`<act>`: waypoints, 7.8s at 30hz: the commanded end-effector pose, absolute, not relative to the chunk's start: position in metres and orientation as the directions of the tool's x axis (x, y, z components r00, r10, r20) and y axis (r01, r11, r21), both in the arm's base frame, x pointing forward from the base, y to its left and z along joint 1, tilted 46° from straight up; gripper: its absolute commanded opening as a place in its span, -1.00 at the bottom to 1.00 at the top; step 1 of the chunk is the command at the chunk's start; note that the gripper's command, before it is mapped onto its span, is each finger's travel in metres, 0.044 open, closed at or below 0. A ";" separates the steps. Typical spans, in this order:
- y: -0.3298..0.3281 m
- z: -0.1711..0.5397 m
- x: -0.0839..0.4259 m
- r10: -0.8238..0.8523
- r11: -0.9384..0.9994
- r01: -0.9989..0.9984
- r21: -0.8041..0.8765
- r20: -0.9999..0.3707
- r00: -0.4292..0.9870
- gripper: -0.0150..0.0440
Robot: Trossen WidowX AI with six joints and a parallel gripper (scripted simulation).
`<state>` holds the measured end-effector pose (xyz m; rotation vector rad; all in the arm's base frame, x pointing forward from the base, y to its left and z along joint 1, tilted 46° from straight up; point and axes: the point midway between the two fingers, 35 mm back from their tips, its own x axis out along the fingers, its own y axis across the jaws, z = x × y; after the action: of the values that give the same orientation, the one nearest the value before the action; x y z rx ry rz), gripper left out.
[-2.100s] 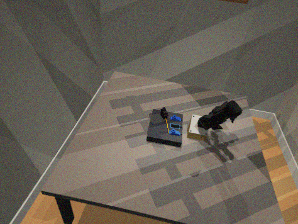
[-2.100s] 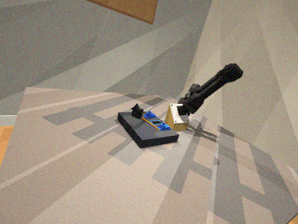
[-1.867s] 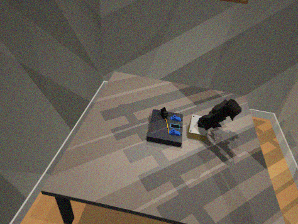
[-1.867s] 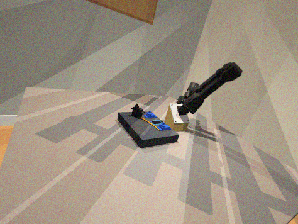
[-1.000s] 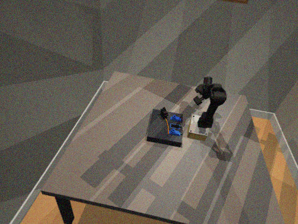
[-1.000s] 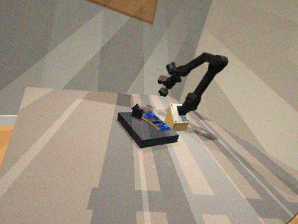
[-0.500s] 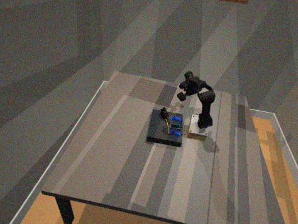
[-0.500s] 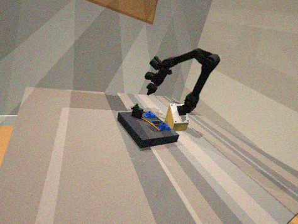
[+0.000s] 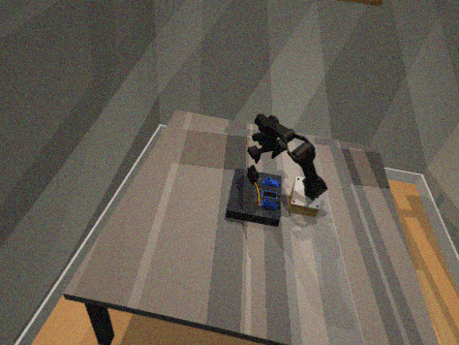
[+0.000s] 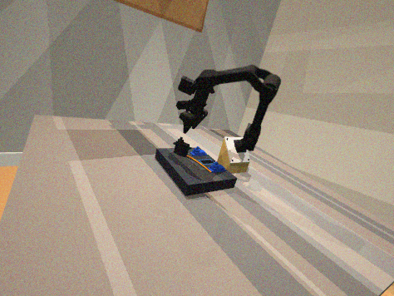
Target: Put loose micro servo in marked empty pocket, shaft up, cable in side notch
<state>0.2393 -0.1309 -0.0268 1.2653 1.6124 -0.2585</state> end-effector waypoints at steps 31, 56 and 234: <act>-0.064 -0.028 0.277 0.706 0.331 0.862 0.385 -0.707 0.044 1.00; -0.063 -0.030 0.277 0.706 0.331 0.862 0.385 -0.707 0.044 -0.38; -0.004 0.009 0.174 0.710 0.704 -0.007 0.710 -0.704 0.038 -0.49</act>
<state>0.1717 -0.0069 0.0122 0.6227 1.4501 0.6040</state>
